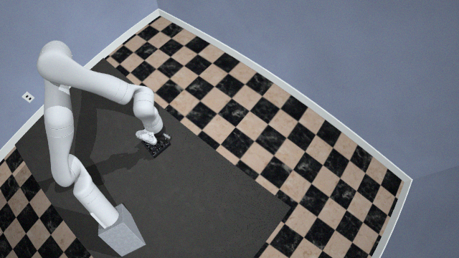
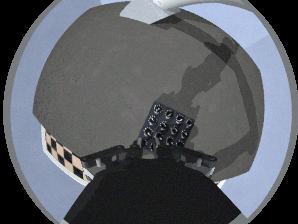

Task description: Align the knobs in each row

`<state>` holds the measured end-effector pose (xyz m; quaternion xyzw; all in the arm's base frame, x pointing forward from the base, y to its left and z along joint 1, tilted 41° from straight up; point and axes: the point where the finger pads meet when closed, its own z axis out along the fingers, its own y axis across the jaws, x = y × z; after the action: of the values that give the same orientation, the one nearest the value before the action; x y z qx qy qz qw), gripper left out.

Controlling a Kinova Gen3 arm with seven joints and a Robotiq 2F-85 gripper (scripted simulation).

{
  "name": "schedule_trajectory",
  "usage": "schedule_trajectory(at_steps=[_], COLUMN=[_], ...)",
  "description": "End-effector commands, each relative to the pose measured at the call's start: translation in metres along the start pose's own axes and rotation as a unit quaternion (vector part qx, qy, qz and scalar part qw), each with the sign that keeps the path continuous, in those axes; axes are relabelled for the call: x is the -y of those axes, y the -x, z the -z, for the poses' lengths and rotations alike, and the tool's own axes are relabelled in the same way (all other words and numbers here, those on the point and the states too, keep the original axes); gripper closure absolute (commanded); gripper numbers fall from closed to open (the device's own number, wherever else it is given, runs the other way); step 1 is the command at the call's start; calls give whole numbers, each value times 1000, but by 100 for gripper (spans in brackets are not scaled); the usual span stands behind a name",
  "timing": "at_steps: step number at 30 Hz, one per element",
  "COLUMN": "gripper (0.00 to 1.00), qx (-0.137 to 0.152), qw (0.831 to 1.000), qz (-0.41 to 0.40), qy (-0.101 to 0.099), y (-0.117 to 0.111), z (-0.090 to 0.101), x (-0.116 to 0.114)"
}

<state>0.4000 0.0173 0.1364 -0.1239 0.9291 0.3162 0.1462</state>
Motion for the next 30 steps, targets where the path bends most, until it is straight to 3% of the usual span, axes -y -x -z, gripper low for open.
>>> schedule_trajectory(at_steps=[1, 12, 14, 30], gripper=[81, 81, 81, 81], qx=[9, 13, 13, 18], qw=[998, 969, 969, 919], qz=[57, 245, 245, 394], qy=[-5, -10, -10, -20], y=[2, 6, 6, 12], z=[4, 9, 9, 15], x=[6, 6, 6, 7])
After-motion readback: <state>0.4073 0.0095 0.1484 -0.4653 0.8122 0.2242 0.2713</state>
